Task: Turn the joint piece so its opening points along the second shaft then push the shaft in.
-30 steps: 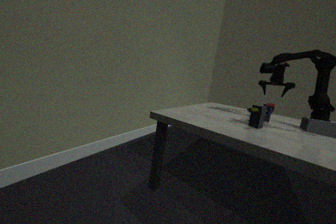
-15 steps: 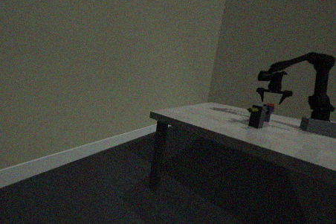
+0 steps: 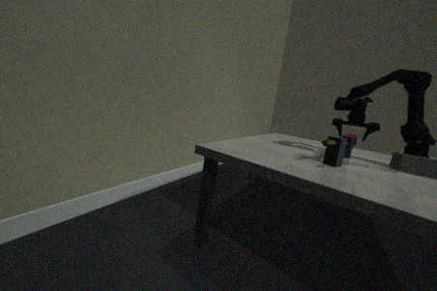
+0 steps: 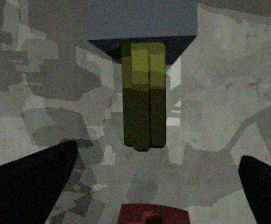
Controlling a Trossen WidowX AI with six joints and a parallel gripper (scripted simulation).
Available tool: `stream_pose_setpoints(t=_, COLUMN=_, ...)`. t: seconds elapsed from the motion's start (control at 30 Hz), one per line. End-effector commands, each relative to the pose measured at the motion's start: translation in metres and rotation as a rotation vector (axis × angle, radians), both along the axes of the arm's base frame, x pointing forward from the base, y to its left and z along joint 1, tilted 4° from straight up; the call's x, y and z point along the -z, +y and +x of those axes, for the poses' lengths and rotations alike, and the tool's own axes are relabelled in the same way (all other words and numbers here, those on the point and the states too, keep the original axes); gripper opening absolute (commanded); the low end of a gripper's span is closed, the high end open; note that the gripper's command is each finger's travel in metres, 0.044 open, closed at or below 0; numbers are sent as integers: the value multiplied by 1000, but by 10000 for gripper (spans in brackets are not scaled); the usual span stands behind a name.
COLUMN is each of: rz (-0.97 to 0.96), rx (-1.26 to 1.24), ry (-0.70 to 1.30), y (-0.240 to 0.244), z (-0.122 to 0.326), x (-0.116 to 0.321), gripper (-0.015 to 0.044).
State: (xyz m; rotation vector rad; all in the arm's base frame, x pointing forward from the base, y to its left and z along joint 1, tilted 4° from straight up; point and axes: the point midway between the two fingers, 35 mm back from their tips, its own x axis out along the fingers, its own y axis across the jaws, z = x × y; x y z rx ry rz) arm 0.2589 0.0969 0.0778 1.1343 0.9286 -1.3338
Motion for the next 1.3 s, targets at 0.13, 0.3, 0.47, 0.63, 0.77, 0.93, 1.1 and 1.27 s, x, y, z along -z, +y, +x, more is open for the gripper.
stream_pose_setpoints(t=0.13, rz=1, rx=2, ry=2, y=39, z=2, x=2, gripper=440)
stream_pose_setpoints(t=0.3, rz=1, rx=2, ry=2, y=46, z=2, x=4, gripper=440)
stream_pose_setpoints(t=0.47, rz=1, rx=2, ry=2, y=44, z=3, x=11, gripper=440)
stream_pose_setpoints(t=0.63, rz=1, rx=2, ry=2, y=42, z=4, x=19, gripper=440)
stream_pose_setpoints(t=0.77, rz=1, rx=2, ry=2, y=40, z=4, x=26, gripper=440)
stream_pose_setpoints(t=0.93, rz=0, rx=2, ry=2, y=39, z=4, x=31, gripper=440)
stream_pose_setpoints(t=1.1, rz=0, rx=2, ry=2, y=39, z=4, x=31, gripper=309)
stream_pose_setpoints(t=1.27, rz=0, rx=2, ry=2, y=39, z=4, x=31, gripper=182)
